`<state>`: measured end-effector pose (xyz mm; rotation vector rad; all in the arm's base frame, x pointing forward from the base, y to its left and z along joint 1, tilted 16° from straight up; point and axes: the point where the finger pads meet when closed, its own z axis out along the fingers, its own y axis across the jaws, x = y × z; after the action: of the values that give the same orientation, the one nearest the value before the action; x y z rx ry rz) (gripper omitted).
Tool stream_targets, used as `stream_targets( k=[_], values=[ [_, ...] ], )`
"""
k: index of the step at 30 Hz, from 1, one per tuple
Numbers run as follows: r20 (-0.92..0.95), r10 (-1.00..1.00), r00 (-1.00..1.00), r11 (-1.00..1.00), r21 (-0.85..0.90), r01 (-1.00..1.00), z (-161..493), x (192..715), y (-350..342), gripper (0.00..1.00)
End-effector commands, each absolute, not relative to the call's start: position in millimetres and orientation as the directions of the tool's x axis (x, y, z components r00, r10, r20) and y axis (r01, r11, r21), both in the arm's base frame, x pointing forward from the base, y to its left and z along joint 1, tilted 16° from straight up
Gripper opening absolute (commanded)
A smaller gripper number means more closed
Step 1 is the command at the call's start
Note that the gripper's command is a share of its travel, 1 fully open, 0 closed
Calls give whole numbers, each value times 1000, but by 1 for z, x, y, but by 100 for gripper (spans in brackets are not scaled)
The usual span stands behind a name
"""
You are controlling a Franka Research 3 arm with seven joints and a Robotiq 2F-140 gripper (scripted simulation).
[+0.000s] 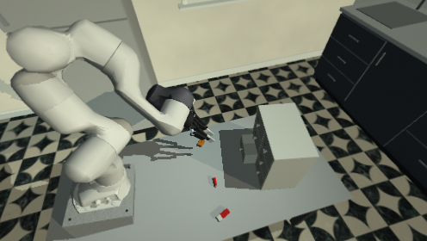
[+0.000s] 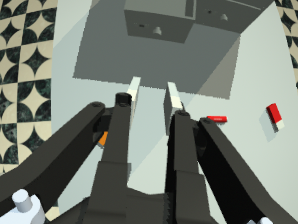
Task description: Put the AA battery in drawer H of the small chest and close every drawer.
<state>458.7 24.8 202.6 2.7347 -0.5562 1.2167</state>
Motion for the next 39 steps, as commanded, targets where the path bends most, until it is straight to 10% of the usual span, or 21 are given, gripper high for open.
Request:
stream_targets(
  k=[1, 39],
  values=[
    [678, -289, 676, -935, -49, -350, 202, 449, 38, 20],
    [275, -357, 893, -932, -38, -361, 224, 401, 52, 20]
  ],
)
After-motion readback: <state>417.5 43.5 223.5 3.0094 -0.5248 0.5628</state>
